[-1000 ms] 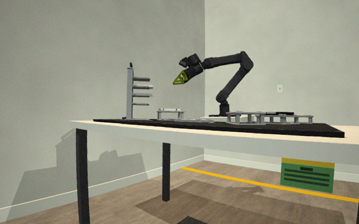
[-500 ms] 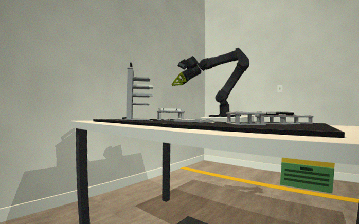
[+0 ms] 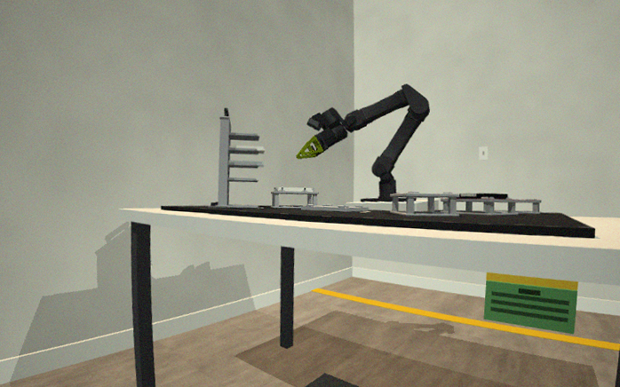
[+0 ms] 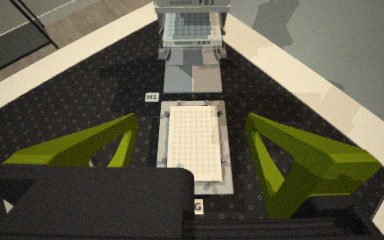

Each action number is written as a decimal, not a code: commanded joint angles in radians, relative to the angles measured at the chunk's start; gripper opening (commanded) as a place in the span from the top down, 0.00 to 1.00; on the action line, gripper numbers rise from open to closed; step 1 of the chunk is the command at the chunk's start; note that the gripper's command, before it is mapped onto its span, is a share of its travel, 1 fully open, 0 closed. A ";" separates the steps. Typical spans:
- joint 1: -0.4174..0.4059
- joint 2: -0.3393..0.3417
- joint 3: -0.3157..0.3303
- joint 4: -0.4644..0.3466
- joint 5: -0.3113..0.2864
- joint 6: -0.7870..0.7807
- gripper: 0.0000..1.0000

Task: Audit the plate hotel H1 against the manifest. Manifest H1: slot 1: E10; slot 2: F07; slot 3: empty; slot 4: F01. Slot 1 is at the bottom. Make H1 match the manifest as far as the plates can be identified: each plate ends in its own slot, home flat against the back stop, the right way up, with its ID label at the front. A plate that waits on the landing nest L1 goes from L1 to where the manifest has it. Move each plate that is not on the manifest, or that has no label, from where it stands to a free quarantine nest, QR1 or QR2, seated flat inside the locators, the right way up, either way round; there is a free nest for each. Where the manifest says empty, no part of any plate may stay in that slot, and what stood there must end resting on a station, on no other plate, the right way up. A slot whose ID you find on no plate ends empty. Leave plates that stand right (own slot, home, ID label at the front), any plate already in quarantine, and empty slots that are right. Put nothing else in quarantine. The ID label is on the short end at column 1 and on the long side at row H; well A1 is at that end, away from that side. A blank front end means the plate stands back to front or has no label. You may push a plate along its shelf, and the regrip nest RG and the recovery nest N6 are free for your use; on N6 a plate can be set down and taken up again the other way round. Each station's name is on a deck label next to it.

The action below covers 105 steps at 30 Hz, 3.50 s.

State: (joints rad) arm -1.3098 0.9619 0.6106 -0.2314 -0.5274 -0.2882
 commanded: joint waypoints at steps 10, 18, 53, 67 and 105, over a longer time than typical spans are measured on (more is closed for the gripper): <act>0.002 0.035 -0.106 0.177 -0.006 0.000 0.00; 0.003 0.073 -0.167 0.276 -0.005 0.001 0.00; 0.011 0.174 -0.269 0.481 0.001 0.005 0.00; -0.031 0.144 -0.323 0.492 -0.033 -0.020 0.00; -0.099 0.201 -0.443 0.643 -0.091 -0.066 0.00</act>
State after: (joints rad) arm -1.4082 1.1576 0.1669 0.3859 -0.6109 -0.3531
